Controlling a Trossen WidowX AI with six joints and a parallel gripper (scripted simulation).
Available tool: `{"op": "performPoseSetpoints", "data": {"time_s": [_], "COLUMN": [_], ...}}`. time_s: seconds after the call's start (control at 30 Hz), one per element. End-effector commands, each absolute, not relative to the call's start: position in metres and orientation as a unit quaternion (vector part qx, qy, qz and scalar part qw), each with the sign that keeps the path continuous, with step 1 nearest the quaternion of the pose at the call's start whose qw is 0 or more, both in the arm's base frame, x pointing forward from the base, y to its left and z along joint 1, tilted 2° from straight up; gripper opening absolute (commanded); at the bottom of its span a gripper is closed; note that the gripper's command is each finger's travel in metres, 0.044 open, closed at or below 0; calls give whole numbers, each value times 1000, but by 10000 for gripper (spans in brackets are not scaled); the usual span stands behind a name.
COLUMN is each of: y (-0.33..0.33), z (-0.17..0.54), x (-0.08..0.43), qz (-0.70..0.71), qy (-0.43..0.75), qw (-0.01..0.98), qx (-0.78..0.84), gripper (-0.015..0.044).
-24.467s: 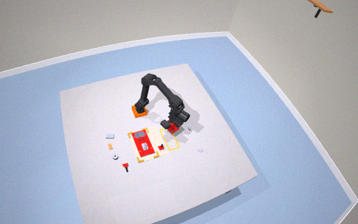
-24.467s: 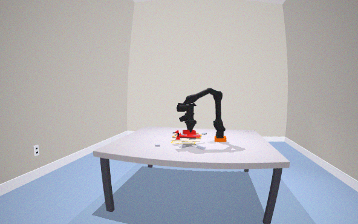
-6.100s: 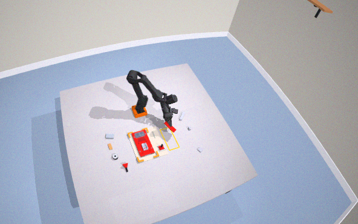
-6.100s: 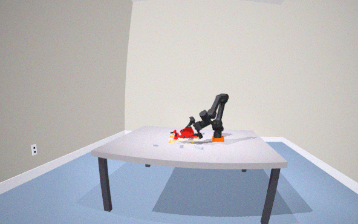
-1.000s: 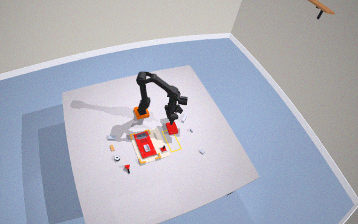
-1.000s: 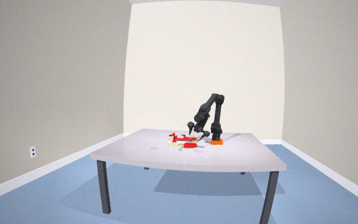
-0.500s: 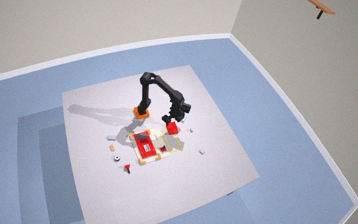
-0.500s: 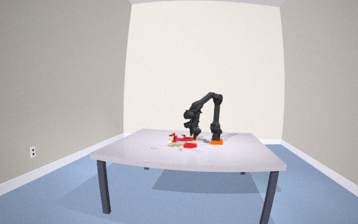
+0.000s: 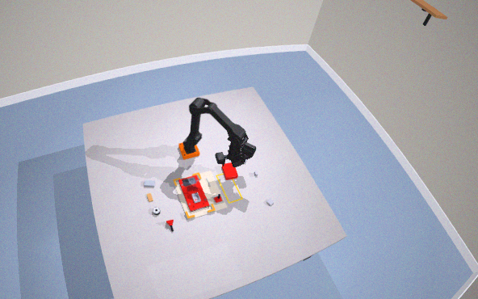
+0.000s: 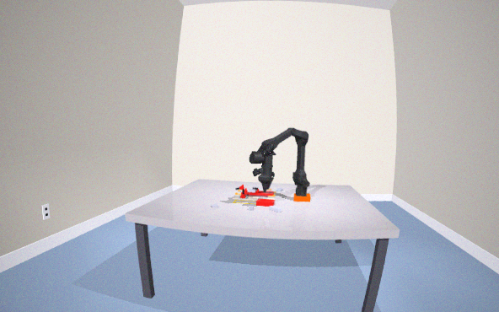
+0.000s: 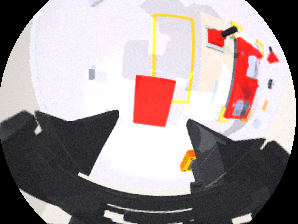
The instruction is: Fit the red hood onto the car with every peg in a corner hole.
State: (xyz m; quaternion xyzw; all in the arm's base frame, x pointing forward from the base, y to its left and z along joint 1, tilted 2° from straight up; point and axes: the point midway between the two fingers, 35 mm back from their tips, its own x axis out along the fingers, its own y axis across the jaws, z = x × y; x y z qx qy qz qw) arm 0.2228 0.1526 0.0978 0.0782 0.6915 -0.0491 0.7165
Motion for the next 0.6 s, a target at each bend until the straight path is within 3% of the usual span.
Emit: {"op": "performPoseSetpoints", "data": {"time_s": [0.0,0.57], "y": [154,155], "z": [98,87], "x": [224,225], "qz": [-52,-52], "qy": [693,693], "qw": [714,714], "qx": [86,86], "gripper": [440,440]}}
